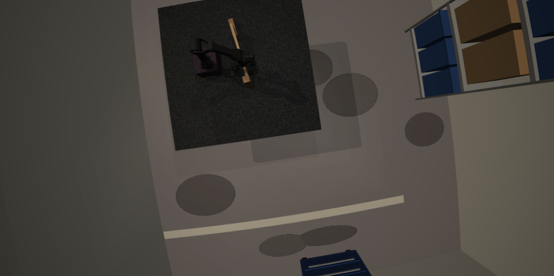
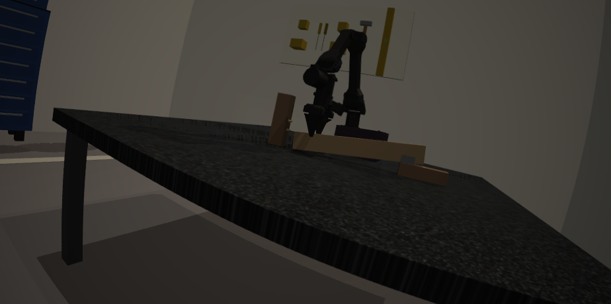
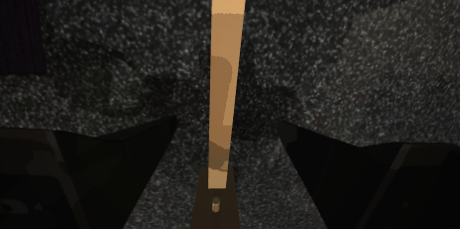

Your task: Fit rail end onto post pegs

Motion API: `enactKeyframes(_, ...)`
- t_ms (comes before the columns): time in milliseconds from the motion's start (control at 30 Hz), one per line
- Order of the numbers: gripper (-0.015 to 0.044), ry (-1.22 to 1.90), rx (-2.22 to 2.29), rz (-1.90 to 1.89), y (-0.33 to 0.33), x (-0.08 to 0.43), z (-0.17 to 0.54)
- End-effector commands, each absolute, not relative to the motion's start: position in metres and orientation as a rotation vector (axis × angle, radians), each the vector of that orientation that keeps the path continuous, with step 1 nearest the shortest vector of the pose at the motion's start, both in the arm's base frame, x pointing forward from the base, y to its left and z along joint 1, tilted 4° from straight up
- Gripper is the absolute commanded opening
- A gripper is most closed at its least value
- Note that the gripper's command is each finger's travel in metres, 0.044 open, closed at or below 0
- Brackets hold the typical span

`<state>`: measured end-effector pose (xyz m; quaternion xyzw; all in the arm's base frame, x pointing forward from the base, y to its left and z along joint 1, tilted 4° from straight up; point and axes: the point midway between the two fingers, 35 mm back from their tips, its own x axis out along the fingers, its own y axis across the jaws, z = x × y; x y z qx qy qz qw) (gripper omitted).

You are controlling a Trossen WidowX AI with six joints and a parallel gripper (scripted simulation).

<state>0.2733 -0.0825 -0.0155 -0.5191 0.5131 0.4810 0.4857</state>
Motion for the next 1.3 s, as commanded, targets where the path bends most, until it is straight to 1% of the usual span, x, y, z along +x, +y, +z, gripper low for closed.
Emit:
enactKeyframes(0, 0.044, 1.259, -1.262, 1.185, -0.083, 0.269, -0.026)
enactKeyframes(700, 0.044, 1.259, -1.261, 1.185, -0.085, 0.266, -0.055)
enactKeyframes(1200, 0.0046, 1.259, -1.261, 1.185, -0.085, 0.266, -0.055)
enactKeyframes(1267, 0.0033, 1.259, -1.261, 1.185, -0.085, 0.266, -0.055)
